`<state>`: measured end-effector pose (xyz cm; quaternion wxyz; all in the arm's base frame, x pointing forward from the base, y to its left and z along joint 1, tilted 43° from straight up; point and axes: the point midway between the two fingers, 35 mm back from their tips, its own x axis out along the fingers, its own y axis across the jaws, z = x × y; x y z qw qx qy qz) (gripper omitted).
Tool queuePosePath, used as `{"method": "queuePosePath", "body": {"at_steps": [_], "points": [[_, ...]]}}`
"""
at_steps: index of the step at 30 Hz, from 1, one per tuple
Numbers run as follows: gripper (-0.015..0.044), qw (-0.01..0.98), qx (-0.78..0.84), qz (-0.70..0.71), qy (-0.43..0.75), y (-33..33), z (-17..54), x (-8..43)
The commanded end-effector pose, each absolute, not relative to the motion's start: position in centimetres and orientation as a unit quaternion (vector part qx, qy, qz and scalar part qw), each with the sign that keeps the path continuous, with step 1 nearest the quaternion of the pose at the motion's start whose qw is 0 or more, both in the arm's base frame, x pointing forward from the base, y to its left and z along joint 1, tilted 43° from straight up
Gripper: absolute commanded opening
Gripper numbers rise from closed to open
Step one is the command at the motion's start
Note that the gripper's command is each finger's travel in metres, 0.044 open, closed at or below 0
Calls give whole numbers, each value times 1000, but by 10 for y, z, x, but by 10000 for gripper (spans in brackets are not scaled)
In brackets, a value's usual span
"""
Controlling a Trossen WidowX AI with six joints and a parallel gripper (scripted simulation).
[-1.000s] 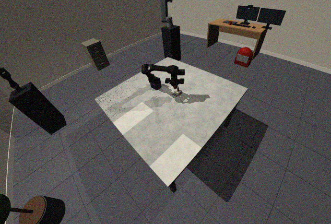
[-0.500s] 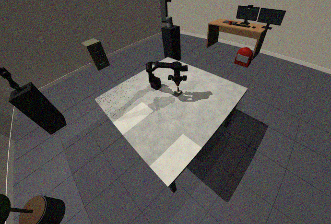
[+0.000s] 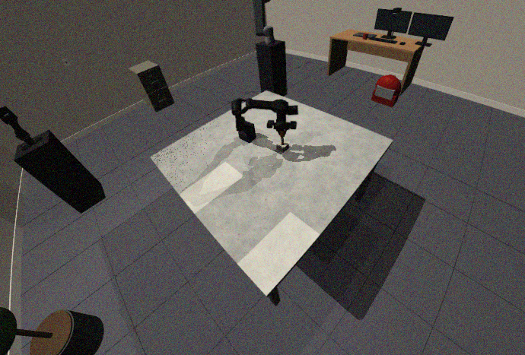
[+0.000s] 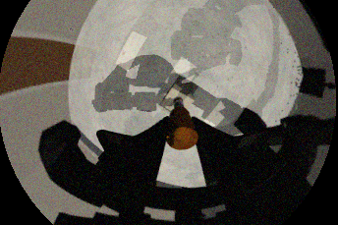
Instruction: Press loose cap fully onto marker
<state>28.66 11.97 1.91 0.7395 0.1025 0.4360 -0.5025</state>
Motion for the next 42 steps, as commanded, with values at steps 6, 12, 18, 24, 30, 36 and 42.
{"method": "queuePosePath", "body": {"at_steps": [6, 12, 18, 24, 30, 36, 42], "points": [[0, 740, 100, -503, 435, 110, 9, 289], [0, 740, 100, -503, 435, 104, 2, 290], [0, 740, 100, -503, 435, 97, -5, 291], [0, 741, 99, -503, 434, 90, -12, 291], [0, 741, 99, -503, 434, 89, -13, 291], [105, 739, 101, -504, 435, 89, -13, 291], [262, 739, 101, -504, 435, 89, -13, 291]]}}
